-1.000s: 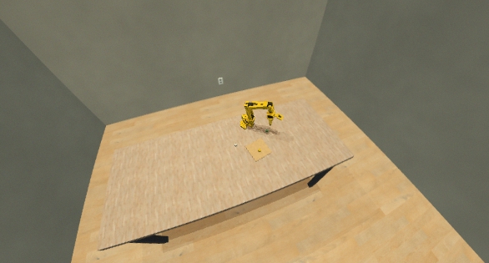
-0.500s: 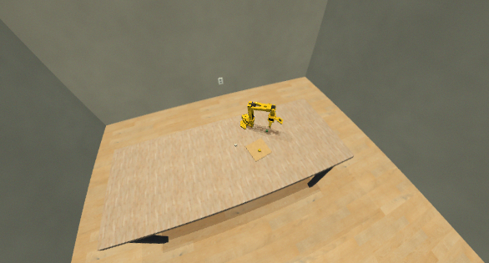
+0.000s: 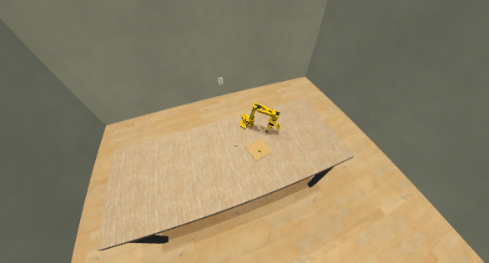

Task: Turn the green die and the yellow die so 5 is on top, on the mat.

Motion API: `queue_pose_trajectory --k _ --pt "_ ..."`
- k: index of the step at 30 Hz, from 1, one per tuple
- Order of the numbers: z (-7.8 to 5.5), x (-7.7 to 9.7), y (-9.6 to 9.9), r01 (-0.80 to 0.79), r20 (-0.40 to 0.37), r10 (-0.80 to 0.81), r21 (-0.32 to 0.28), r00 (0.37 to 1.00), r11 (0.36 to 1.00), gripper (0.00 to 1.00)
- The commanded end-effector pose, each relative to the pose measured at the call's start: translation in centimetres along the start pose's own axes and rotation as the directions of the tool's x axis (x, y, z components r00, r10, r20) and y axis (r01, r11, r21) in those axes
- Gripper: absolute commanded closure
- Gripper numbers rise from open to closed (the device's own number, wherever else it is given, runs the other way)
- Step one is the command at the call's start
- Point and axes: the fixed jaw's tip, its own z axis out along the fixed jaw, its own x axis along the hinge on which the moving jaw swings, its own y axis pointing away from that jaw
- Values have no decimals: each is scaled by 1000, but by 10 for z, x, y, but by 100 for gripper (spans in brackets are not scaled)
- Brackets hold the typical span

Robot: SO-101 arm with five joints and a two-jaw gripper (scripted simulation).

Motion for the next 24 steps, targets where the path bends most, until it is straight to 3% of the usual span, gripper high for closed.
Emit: queue_pose_trajectory --k 1,24 --pt "-4 -3 2 4 22 -4 1 1000 1000 75" --pt "-3 -5 2 4 8 -4 2 1000 1000 75"
